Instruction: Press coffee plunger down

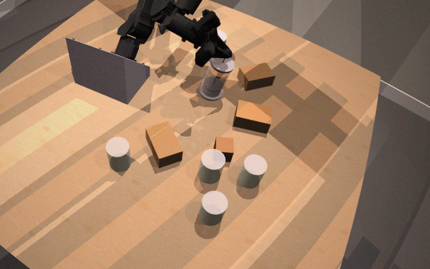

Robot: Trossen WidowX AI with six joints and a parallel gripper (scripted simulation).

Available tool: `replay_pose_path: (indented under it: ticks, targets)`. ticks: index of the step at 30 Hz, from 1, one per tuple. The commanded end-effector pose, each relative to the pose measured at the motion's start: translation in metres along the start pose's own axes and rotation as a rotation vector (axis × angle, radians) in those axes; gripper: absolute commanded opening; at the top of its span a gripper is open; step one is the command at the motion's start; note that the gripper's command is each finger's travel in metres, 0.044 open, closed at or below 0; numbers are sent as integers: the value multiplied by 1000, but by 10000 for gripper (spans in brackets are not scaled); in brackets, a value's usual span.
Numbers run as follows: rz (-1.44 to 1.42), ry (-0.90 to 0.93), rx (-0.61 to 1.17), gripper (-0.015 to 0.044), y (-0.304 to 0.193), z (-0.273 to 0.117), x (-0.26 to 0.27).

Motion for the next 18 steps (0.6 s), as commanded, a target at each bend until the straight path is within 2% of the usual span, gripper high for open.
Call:
replay_pose_path:
  ticks: [1,18]
  targets:
    - [48,23,28,125,-9,5,2]
    - [48,24,27,125,-8,7,-1]
Point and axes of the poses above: the point midway between the two fingers, 35 mm back from their tips, its own z axis out along the fingers, its own x axis across the jaws, y = z × x, the point moved 8 cm from there along -z, back along the fingers, and after that the axes turned 15 degrees about -z, right-handed, at the moved point
